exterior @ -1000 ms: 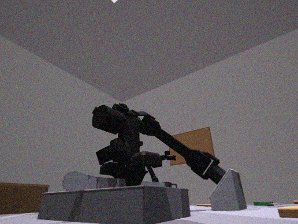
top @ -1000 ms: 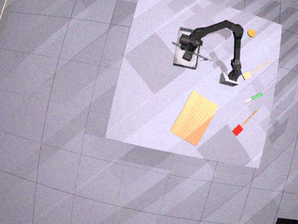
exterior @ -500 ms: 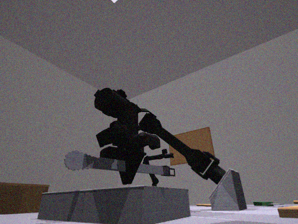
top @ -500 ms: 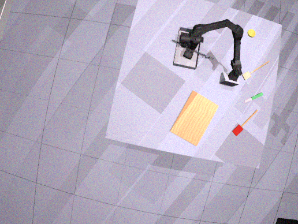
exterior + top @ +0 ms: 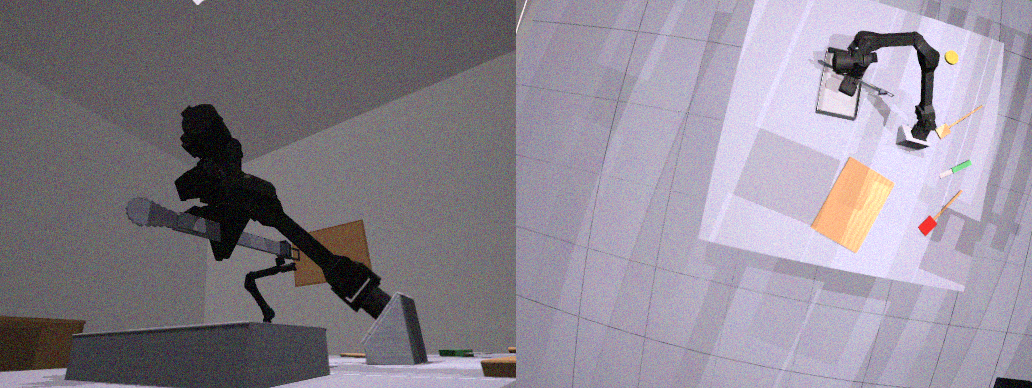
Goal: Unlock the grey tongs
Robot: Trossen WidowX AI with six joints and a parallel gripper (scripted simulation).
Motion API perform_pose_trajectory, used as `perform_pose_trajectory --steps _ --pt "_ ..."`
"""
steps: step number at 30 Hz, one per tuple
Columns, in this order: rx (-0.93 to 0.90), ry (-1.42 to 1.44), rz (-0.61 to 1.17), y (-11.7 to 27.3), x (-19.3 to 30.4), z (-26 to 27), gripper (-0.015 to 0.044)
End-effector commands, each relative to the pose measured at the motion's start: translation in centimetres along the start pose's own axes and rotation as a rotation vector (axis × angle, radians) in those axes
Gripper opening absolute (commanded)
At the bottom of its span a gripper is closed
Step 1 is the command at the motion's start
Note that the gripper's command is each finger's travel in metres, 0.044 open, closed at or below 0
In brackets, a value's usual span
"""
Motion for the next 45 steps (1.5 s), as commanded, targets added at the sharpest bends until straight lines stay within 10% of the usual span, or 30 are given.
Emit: perform_pose_trajectory --steps 1,45 --pt "-0.005 -0.003 -0.003 0.5 0.0 0.0 -0.015" --pt "-0.023 -0.777 0.007 1.1 3.4 26.5 -0.015"
Point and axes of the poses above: the point midway between the two fingers, 35 mm back from their tips, its own y axis back along the fingers, its own z axis across the jaws, x = y × z, the point moved 7 cm from there along y, back along the fingers, and after that the axes turned 6 degrees about y, right-handed, at the moved point
